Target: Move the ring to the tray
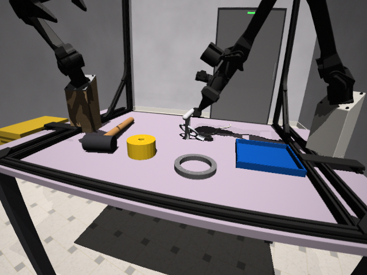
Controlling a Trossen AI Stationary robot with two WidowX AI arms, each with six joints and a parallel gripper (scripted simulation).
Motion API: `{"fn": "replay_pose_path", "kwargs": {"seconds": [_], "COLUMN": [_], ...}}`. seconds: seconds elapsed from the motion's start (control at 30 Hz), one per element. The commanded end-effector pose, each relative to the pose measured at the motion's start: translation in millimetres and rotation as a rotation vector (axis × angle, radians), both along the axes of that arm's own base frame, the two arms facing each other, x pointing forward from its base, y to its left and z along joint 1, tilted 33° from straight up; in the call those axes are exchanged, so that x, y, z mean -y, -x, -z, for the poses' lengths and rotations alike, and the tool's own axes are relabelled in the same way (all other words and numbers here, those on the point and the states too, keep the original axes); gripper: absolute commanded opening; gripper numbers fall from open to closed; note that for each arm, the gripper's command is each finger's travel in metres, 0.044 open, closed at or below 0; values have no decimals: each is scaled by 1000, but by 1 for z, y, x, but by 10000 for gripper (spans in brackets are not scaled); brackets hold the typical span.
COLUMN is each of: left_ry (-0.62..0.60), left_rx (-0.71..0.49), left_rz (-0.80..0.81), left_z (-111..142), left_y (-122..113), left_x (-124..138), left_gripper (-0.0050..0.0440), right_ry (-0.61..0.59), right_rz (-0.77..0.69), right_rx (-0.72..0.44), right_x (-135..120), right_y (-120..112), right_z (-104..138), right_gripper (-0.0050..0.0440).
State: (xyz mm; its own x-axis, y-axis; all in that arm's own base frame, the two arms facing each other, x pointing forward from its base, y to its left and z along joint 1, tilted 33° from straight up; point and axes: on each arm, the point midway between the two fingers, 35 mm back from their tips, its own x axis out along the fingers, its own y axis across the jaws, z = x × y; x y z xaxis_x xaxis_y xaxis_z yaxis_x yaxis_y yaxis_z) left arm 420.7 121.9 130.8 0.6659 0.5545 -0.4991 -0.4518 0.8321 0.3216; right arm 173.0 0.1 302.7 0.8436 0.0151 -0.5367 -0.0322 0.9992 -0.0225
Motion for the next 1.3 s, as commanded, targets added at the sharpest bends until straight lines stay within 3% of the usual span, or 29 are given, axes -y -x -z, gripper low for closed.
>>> {"fn": "replay_pose_path", "kwargs": {"seconds": [0.0,0.57,0.7,0.73,1.27], "left_ry": [19,19,28,28,19], "left_rx": [0,0,-43,-39,0], "left_rz": [-6,-6,-7,-7,-7], "left_z": [5,7,62,66,71], "left_y": [2,2,20,22,16], "left_x": [1,0,-25,-27,-36], "left_gripper": [200,200,200,200,200], "right_ry": [-23,-23,-23,-23,-23], "right_rz": [32,32,32,32,32], "right_rx": [12,12,12,12,12], "right_x": [0,0,0,0,0], "right_y": [3,3,3,3,3], "right_z": [-5,-5,-5,-5,-5], "right_gripper": [400,400,400,400,400]}}
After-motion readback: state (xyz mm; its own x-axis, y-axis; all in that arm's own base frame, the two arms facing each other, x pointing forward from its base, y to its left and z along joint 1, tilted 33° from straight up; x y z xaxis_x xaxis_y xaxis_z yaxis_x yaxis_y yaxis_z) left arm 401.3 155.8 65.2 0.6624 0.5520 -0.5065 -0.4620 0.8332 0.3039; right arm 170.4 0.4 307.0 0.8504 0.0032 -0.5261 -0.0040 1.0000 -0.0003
